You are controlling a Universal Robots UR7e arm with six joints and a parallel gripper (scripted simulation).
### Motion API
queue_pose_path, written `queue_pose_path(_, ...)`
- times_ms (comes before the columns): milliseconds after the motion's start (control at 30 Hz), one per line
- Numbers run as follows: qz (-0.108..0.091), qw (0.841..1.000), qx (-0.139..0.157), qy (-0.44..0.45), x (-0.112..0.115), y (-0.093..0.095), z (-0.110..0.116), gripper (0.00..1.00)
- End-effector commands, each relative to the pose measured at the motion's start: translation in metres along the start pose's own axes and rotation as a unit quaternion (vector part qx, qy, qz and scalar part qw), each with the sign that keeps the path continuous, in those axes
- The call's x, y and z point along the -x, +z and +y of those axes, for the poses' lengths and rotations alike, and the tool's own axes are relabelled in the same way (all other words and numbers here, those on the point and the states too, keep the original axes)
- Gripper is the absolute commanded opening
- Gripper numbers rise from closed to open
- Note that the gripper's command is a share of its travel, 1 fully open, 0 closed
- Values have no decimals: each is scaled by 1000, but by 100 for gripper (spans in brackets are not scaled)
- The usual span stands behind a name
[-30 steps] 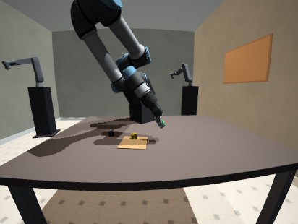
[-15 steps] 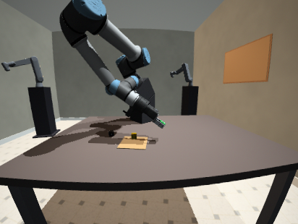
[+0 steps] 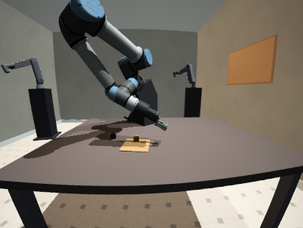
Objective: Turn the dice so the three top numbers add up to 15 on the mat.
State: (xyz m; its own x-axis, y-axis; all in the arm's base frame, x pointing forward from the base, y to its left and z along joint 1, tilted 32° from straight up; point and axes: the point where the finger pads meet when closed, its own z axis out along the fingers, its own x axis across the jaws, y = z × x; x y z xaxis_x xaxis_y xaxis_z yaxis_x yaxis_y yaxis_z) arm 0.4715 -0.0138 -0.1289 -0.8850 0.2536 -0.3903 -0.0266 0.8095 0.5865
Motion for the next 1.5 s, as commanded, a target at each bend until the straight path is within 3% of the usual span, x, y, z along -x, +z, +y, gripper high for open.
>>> queue_pose_path(0, 1, 1000, 2, -1, 0, 1, -1, 57)
queue_pose_path(400, 1, 1000, 2, -1, 0, 10, -19, 57)
queue_pose_path(867, 1, 1000, 2, -1, 0, 30, -57, 57)
queue_pose_path(1467, 1, 1000, 2, -1, 0, 32, -60, 57)
